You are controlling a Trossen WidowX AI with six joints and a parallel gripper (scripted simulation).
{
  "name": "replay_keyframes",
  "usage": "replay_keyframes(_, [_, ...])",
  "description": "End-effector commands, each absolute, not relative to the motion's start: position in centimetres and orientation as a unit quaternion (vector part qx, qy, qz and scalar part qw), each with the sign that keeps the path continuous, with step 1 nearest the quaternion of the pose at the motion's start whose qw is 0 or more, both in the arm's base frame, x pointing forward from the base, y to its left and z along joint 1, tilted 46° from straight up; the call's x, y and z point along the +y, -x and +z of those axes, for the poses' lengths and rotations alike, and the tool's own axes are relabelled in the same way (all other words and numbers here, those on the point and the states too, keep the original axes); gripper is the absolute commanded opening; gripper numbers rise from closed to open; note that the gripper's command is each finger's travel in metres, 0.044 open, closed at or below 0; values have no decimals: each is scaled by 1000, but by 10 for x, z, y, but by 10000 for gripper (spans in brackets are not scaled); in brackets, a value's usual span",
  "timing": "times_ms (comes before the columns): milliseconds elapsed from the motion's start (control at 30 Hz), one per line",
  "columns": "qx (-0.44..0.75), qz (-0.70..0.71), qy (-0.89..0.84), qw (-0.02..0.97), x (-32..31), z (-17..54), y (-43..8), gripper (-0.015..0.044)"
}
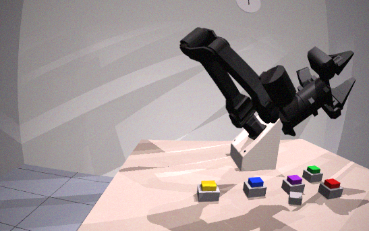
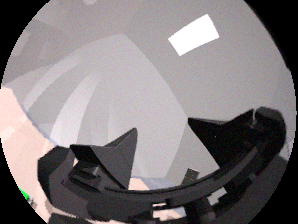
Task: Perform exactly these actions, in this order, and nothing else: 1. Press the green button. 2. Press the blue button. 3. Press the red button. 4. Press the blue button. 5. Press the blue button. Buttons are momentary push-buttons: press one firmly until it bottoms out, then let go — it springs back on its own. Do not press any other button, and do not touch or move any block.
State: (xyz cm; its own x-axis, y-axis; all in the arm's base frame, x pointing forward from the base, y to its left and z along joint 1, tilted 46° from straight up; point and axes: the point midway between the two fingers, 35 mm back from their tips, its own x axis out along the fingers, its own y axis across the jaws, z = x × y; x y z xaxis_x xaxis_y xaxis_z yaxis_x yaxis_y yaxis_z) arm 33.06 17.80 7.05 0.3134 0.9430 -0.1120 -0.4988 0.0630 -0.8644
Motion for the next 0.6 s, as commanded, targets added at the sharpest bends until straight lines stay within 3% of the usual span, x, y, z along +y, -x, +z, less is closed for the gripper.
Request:
replay_keyframes(0, [-244, 531, 429, 689, 179, 68, -331, 400])
replay_keyframes(167, [69, 572, 255, 776, 208, 2, -339, 400])
replay_keyframes(300, [357, 503, 136, 775, 221, -60, -317, 400])
replay_keyframes(567, [644, 273, 80, 710, 207, -116, -261, 400])
